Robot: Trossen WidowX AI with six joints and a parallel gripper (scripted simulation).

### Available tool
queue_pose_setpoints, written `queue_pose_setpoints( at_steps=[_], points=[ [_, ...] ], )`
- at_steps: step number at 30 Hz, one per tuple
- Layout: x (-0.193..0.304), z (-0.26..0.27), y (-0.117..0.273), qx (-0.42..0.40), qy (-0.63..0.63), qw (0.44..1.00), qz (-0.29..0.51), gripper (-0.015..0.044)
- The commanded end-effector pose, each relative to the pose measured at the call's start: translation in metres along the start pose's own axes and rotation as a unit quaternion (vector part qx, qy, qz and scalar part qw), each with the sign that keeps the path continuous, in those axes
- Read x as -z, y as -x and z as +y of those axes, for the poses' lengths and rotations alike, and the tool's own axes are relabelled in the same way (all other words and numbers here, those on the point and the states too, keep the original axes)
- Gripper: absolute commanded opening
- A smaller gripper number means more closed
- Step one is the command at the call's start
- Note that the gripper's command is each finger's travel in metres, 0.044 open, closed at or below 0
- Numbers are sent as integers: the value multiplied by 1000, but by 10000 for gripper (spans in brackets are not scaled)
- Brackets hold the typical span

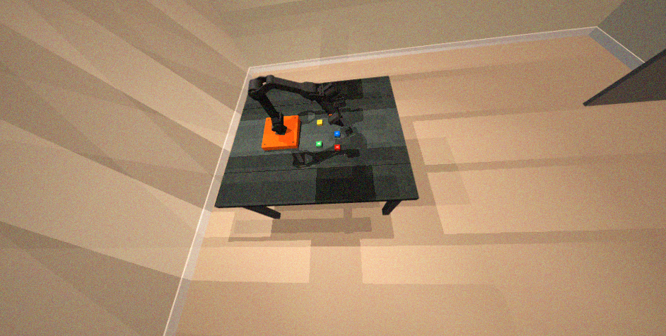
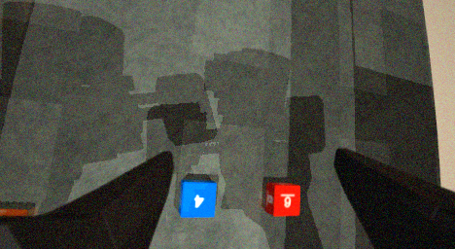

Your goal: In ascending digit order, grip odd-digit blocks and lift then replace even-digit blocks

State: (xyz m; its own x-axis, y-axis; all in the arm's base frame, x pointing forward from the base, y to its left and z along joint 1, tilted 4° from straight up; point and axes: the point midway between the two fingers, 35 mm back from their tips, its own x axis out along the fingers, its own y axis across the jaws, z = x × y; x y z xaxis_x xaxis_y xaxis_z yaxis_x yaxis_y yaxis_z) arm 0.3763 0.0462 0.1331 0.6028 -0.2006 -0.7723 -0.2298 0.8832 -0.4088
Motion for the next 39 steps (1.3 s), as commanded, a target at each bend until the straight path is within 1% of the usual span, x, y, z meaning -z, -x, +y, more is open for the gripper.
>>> queue_pose_setpoints(
  at_steps=[1,3,5,9,11,36,39],
  points=[
    [3,-2,0,-2,0,1000,5,400],
    [23,-15,1,-17,-3,999,47,400],
    [56,-32,8,-46,-13,993,111,400],
    [118,-53,38,-120,-57,965,225,400],
    [135,-56,52,-147,-80,951,259,400],
    [137,-56,54,-151,-83,949,263,400],
    [128,-41,55,-152,-83,949,263,400]
  ],
)
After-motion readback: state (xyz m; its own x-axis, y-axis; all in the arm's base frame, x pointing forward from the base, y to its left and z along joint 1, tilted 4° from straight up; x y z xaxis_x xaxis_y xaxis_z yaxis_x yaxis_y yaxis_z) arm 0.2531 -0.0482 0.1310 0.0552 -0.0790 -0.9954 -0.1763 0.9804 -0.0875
